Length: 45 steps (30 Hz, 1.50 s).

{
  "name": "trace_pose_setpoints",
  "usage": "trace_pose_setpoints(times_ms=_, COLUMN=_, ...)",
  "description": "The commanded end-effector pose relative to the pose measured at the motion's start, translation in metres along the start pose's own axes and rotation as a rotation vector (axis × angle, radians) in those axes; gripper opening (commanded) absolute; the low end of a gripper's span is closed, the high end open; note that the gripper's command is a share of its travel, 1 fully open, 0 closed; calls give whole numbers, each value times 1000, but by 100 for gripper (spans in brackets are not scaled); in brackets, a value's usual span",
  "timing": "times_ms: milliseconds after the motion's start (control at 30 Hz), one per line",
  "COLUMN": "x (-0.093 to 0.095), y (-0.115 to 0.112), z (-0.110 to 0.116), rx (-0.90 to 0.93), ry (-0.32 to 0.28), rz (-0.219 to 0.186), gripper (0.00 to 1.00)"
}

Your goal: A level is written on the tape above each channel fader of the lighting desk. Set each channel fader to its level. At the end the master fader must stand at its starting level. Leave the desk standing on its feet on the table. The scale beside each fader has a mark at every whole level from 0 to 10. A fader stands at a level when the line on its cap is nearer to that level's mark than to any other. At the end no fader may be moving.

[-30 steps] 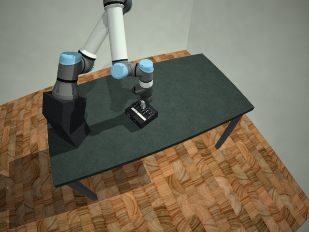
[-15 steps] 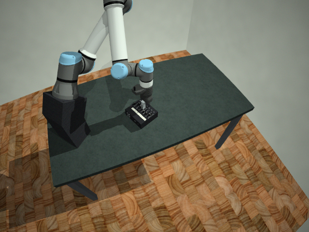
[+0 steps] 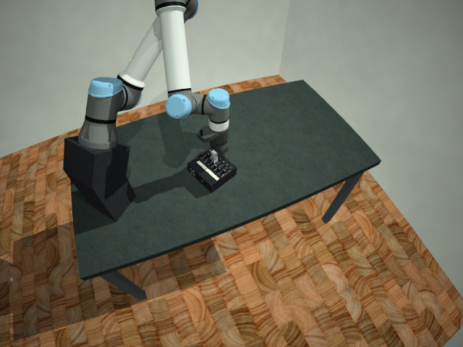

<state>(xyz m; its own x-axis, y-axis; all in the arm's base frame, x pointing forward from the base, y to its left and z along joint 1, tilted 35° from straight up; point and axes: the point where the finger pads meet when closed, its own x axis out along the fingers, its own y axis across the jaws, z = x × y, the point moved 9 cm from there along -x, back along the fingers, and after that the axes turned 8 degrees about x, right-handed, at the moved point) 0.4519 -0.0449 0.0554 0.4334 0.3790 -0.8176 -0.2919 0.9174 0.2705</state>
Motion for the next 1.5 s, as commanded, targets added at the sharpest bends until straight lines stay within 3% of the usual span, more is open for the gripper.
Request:
trace_pose_setpoints(times_ms=0, x=0, y=-1, z=-3, rx=0, ry=-1, rz=-1, gripper=0)
trace_pose_setpoints(times_ms=633, x=-9, y=-1, z=-4, rx=0, ry=-1, rz=-1, gripper=0)
trace_pose_setpoints(times_ms=1033, x=-39, y=-1, z=-4, rx=0, ry=-1, rz=-1, gripper=0)
trace_pose_setpoints(times_ms=1467, x=-40, y=-1, z=-4, rx=0, ry=-1, rz=-1, gripper=0)
